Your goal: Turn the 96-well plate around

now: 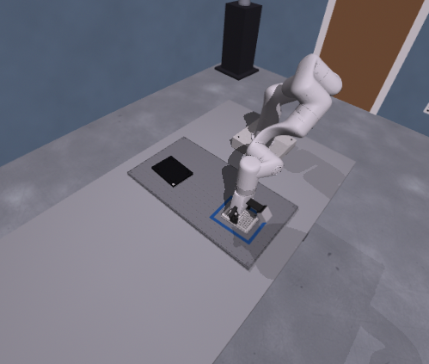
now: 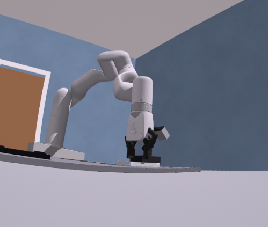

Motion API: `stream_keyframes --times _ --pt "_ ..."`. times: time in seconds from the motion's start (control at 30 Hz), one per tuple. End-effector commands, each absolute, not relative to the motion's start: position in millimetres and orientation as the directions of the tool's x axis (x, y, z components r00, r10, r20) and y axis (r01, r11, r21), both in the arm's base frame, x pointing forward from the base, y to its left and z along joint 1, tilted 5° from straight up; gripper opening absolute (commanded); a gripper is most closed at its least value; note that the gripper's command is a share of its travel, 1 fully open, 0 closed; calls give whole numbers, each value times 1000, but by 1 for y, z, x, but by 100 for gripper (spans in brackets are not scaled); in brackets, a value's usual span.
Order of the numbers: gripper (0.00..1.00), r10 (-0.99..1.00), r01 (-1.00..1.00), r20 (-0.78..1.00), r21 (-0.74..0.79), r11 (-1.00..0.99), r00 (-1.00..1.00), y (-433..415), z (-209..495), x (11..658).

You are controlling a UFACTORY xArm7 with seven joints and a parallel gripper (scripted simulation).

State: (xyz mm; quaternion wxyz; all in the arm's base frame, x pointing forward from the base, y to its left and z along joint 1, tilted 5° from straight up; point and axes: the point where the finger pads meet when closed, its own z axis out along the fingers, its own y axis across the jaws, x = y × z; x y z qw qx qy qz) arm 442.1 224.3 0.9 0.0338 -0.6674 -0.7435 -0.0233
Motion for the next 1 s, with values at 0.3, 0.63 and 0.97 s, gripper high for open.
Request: stream_keyframes --times 0.3,0.63,0.97 --pt "100 991 994 83 -7 107 -106 225 -4 444" --pt "100 991 994 83 -7 107 -106 226 -10 444" --pt "100 991 994 83 -7 107 -106 226 -14 443"
